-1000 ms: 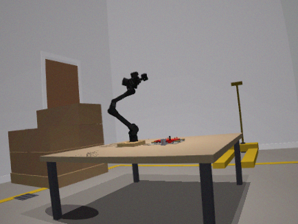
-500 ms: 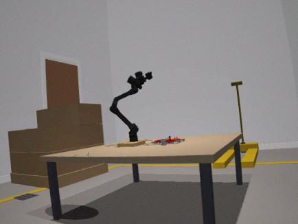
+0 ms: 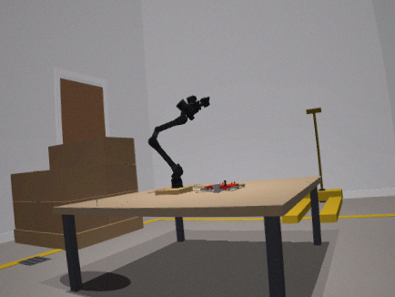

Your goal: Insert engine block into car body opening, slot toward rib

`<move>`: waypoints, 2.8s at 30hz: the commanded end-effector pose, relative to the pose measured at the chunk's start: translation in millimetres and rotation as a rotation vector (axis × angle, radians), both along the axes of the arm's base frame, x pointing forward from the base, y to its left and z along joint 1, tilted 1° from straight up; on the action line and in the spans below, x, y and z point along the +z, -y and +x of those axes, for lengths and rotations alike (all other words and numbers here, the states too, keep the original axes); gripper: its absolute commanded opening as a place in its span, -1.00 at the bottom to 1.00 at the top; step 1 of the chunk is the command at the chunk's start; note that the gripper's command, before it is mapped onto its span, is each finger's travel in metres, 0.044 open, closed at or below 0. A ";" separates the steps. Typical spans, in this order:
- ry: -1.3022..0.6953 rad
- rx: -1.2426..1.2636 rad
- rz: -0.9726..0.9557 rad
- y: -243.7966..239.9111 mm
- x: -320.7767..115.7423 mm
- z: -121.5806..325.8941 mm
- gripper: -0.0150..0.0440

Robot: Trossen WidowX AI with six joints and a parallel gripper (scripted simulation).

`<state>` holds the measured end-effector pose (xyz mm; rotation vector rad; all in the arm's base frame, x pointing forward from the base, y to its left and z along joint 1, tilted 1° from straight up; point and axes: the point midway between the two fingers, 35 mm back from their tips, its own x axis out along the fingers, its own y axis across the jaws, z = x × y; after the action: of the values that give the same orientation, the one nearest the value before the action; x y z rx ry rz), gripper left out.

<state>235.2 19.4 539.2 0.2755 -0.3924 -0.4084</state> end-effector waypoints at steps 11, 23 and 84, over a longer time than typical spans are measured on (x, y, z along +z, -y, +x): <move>-0.005 0.092 0.114 -15.7 -18.1 45.6 1.00; -0.042 0.151 0.256 -19.6 -43.2 83.2 1.00; -0.222 -0.178 1.452 55.2 -250.4 182.4 1.00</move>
<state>417.4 -31.1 296.5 1.5320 0.1681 -0.7994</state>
